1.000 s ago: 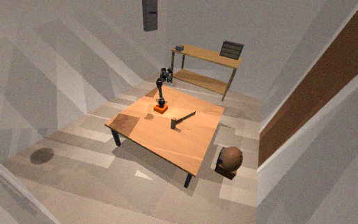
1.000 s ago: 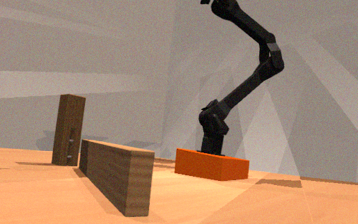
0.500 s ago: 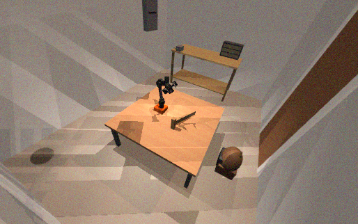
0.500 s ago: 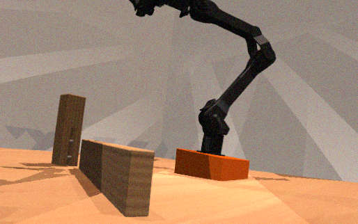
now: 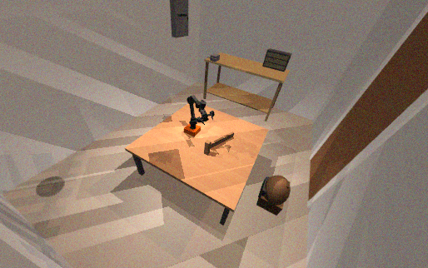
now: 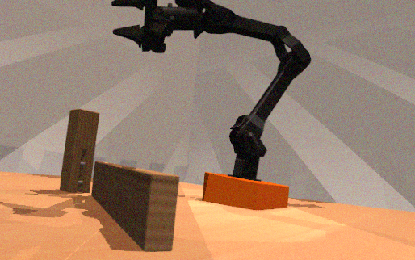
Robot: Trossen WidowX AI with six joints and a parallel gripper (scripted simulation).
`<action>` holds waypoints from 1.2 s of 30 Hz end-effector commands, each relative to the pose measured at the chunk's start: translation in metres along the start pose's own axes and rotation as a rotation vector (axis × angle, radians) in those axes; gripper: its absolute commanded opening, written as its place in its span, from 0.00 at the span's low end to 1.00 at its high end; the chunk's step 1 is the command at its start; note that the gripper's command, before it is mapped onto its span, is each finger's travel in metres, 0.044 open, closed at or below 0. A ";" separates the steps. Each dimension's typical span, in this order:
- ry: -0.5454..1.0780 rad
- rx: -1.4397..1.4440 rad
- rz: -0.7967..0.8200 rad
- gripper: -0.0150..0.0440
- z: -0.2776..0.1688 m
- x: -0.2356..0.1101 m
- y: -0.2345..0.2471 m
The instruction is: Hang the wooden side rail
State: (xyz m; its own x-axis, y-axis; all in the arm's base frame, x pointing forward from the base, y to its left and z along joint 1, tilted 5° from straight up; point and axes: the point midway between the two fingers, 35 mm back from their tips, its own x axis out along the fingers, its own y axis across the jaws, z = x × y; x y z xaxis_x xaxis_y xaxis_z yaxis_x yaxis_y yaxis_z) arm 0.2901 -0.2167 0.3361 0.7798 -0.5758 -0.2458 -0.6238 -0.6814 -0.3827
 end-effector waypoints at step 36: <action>-0.917 -0.412 0.081 1.00 0.254 -0.006 0.074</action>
State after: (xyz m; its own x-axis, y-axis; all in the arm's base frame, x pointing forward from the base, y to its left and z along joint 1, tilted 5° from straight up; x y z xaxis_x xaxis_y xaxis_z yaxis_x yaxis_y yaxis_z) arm 0.2534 -0.1500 0.0834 0.3667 -0.1810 -0.9126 -0.5186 -0.8541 -0.0390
